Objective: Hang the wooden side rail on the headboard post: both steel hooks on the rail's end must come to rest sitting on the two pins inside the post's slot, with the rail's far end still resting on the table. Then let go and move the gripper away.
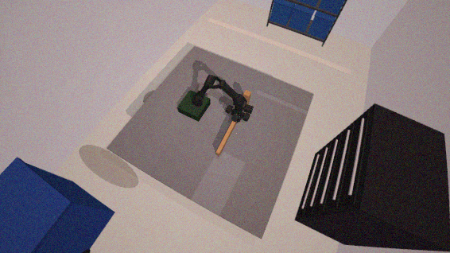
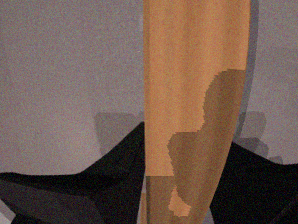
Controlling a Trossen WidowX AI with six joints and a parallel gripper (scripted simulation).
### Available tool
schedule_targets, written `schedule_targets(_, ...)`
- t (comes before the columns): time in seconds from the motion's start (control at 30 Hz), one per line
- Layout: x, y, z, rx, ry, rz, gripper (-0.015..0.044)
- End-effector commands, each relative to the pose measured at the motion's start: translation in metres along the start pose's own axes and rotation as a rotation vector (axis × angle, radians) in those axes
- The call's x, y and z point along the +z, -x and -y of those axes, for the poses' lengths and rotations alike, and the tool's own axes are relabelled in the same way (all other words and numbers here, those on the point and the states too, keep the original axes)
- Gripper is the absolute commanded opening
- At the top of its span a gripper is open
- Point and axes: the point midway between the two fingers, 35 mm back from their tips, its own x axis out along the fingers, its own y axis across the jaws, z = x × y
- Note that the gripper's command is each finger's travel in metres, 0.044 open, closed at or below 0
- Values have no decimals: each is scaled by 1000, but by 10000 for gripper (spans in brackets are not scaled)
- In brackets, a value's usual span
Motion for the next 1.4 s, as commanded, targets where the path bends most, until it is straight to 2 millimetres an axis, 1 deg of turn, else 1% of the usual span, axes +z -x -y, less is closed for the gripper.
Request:
schedule_targets(0.0, -1, 2, -1, 5, -4, -2, 0)
schedule_targets(1.37, -6, 1, -1, 5, -4, -3, 0)
